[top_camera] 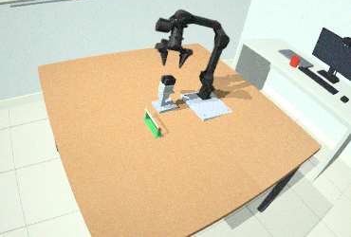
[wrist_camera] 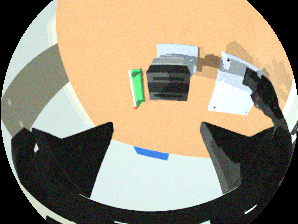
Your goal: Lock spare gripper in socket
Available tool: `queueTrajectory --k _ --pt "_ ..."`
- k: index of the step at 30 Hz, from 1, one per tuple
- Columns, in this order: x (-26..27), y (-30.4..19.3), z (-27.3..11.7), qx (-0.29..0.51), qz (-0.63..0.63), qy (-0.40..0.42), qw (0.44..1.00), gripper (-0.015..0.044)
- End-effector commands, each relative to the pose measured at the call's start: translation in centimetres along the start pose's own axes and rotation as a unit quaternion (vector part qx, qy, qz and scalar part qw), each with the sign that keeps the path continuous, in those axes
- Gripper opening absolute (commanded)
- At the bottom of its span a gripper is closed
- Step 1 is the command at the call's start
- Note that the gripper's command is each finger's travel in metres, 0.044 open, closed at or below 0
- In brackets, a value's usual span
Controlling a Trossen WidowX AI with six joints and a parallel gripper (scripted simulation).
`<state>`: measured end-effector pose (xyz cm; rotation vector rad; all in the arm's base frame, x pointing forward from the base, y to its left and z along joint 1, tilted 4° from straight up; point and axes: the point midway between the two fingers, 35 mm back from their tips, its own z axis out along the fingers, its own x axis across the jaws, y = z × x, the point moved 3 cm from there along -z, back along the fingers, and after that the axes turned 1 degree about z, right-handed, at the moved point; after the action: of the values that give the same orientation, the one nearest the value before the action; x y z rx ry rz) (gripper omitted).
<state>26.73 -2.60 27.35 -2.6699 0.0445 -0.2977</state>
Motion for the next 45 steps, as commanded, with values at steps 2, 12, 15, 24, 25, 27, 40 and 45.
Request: queueTrajectory --k 2,12,15,24,25,27,40,45 --pt "0.0 0.0 0.0 0.000 0.000 0.000 1.000 0.0440" --pt "-2.6 -6.1 1.7 -0.003 0.000 -0.002 1.000 0.0256" --pt "-4.6 -8.9 2.4 0.002 0.002 -0.001 1.000 0.0180" --pt "-3.3 -10.0 3.7 -0.033 -0.176 -0.015 0.984 0.0180" --pt "-2.6 -10.0 4.0 -0.044 -0.226 -0.022 0.973 0.0180" --pt "-1.3 -9.9 4.8 -0.062 -0.326 -0.038 0.943 0.0180" --pt "5.8 -9.3 10.9 -0.088 -0.826 -0.209 0.515 0.0180" --pt "7.8 -9.2 13.6 -0.055 -0.908 -0.273 0.313 0.0180"
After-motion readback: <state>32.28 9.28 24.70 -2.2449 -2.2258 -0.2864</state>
